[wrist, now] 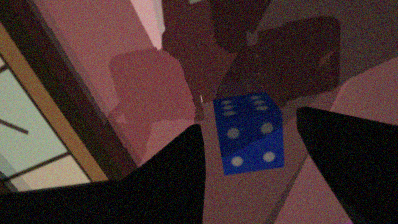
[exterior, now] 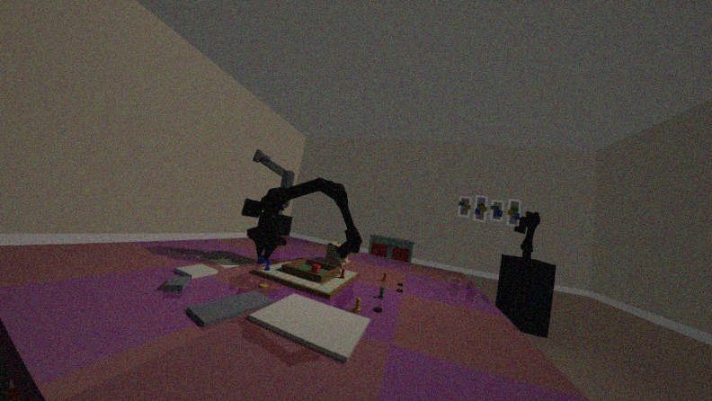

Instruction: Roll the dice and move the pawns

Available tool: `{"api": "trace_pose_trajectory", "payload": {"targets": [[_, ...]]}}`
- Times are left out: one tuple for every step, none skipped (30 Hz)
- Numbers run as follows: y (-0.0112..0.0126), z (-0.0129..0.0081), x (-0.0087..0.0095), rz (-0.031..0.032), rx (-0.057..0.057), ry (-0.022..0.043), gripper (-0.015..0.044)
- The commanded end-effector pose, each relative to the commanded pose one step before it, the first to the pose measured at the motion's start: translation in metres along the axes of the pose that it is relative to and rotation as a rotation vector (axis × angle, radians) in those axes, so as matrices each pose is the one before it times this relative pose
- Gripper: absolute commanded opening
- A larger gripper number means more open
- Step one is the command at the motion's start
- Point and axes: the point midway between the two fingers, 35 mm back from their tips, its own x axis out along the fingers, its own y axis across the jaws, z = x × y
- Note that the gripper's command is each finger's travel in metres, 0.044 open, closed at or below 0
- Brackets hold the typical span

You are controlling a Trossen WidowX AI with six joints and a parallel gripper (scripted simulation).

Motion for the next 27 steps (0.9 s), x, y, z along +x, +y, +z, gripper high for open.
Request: {"api": "trace_pose_trajectory", "payload": {"targets": [[0.00078, -0.00222, 0.00431, 0.01083, 0.01, 0.00546, 0.0118], [0.0, 0.0, 0.0, 0.0, 0.0, 0.0, 0.0111], [0.0, 0.0, 0.0, 0.0, 0.0, 0.0, 0.0104], [0.0, 0.0, 0.0, 0.0, 0.0, 0.0, 0.0097], [0.0, 0.0, 0.0, 0.0, 0.0, 0.0, 0.0091], [0.0, 0.0, 0.0, 0.0, 0.0, 0.0, 0.0084], [0.0, 0.0, 0.0, 0.0, 0.0, 0.0, 0.0078], [0.0, 0.0, 0.0, 0.0, 0.0, 0.0, 0.0071], [0.0, 0.0, 0.0, 0.0, 0.0, 0.0, 0.0045], [-0.00007, 0.00017, -0.00084, -0.00008, 0.0, -0.00003, 0.0018], [-0.00021, 0.00051, -0.00251, -0.00025, 0.0001, -0.00008, 0.0], [-0.00032, 0.0008, -0.0042, -0.0004, 0.0001, -0.00012, 0.0], [-0.00037, 0.00089, -0.0052, -0.00046, 0.0001, -0.00013, 0.0], [-0.00033, 0.0008, -0.00523, -0.00043, 0.0001, -0.00011, 0.0], [-0.00029, 0.00071, -0.00526, -0.0004, 0.0001, -0.00009, 0.0], [-0.00025, 0.00061, -0.00529, -0.00037, 0.0001, -0.00007, 0.0], [-0.00022, 0.00052, -0.00531, -0.00034, 0.0001, -0.00005, 0.0], [-0.00018, 0.00042, -0.00533, -0.00031, 0.0001, -0.00004, 0.0], [-0.00014, 0.00032, -0.00536, -0.00028, 0.0001, -0.00002, 0.0], [-0.0001, 0.00023, -0.00537, -0.00025, 0.0001, 0.0, 0.0], [-0.00005, 0.00013, -0.00539, -0.00022, 0.0001, 0.00002, 0.0], [-0.00001, 0.00004, -0.0054, -0.00018, 0.0001, 0.00004, 0.0], [0.00003, -0.00006, -0.00542, -0.00015, 0.0001, 0.00005, 0.0], [0.00007, -0.00016, -0.00543, -0.00012, 0.0001, 0.00007, 0.0], [0.00012, -0.00025, -0.00543, -0.00008, 0.0001, 0.00009, 0.0], [0.00016, -0.00035, -0.00544, -0.00005, 0.0001, 0.0001, 0.0], [0.00021, -0.00044, -0.00544, -0.00002, 0.0001, 0.00012, 0.0]]}}
